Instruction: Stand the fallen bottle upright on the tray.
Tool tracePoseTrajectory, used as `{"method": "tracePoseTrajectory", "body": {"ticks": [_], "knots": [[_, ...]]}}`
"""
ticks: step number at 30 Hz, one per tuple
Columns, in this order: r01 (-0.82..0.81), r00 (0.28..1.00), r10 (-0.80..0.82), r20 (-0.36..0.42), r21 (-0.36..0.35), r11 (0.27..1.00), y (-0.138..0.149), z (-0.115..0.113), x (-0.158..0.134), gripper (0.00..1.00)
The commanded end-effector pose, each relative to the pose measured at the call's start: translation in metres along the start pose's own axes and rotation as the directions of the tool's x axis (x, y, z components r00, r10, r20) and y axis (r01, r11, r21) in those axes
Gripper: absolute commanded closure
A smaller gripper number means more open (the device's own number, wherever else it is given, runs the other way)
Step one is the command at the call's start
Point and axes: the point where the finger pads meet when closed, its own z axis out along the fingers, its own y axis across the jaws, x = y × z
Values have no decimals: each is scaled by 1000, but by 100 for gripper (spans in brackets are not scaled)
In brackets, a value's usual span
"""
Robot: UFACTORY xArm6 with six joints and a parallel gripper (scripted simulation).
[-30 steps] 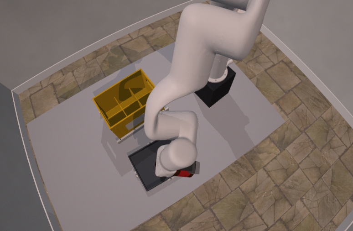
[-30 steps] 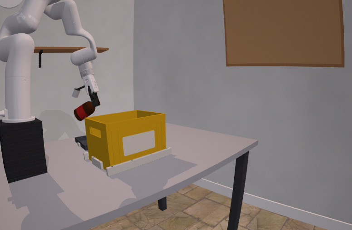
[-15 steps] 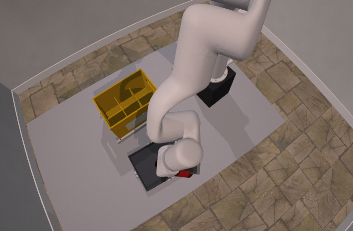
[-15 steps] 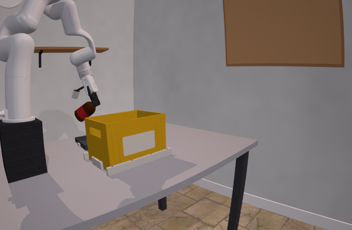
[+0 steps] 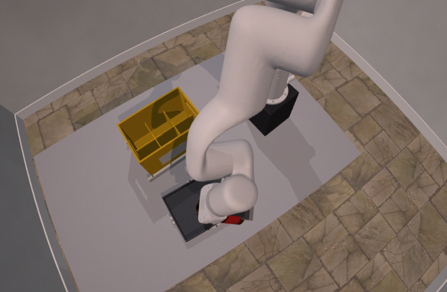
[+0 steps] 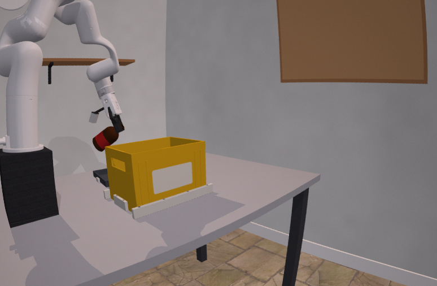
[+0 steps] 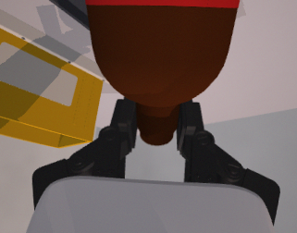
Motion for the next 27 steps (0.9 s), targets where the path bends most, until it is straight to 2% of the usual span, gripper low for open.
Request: {"method": "tracePoseTrajectory", "body": {"ticks": [1, 11, 27], "knots": [[-1, 1000, 1, 2, -4, 1000, 2, -1, -1, 100], [-1, 1000, 1, 17, -1, 1000, 1, -1, 0, 100], [0, 995, -1, 103, 5, 1000, 0, -1, 1, 100]]}}
